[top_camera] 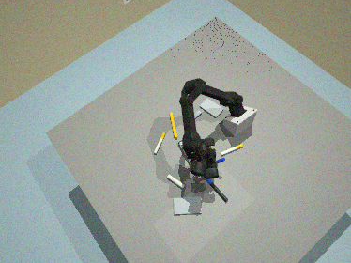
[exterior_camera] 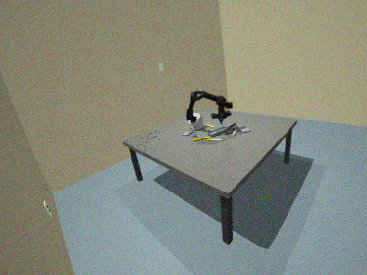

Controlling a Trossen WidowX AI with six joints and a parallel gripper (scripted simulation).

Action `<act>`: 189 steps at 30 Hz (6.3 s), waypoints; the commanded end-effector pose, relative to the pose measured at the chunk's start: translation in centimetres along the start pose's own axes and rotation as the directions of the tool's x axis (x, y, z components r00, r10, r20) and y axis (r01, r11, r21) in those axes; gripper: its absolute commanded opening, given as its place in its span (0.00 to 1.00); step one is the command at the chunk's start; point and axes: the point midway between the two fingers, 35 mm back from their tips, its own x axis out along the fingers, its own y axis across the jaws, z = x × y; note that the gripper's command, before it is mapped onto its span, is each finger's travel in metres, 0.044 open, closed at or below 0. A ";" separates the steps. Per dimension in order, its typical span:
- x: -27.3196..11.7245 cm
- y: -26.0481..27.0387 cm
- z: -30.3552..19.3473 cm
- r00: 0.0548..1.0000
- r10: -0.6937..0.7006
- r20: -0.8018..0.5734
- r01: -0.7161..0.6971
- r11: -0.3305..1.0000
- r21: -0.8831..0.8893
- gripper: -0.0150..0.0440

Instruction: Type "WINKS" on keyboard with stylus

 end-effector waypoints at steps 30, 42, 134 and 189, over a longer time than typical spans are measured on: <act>-7.1 -12.0 10.7 0.790 0.391 -0.473 -0.155 0.873 0.463 0.25; -8.3 -15.2 12.2 0.716 0.494 -0.493 -0.173 0.810 0.560 0.25; -3.1 -15.4 14.2 0.718 0.492 -0.492 -0.172 0.810 0.560 0.39; -5.2 -0.3 8.6 0.712 0.498 -0.495 -0.177 0.809 0.560 0.25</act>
